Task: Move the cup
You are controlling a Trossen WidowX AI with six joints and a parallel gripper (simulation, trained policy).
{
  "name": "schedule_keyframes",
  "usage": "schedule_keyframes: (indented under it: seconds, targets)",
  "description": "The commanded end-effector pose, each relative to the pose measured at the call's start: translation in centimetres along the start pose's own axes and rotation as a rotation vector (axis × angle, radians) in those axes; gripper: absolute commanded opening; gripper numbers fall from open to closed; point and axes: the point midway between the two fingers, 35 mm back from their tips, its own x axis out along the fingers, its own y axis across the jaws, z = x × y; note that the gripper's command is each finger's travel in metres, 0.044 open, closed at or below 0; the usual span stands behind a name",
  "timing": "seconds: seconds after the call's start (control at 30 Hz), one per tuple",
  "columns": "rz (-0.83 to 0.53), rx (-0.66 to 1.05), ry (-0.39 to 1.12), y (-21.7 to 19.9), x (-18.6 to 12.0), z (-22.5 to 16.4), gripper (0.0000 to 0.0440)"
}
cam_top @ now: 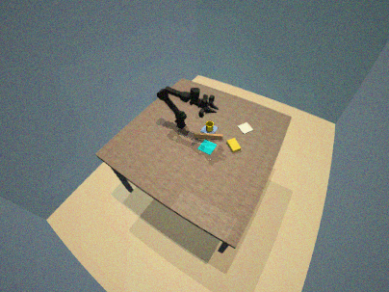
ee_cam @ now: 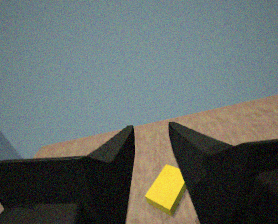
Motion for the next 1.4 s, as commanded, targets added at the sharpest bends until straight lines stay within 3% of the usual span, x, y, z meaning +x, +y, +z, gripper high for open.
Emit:
schedule_keyframes:
  seconds: [0.0, 0.7, 1.37]
  targets:
    - [0.014, 0.035, 0.038, 0.5, 0.1, -0.2, 0.0128]
    - [0.013, 0.316, 0.308, 3.1, 0.0, -1.3, 0.0151]
    - [-0.095, 0.589, 0.589, 5.4, -0.8, -3.1, 0.0161]
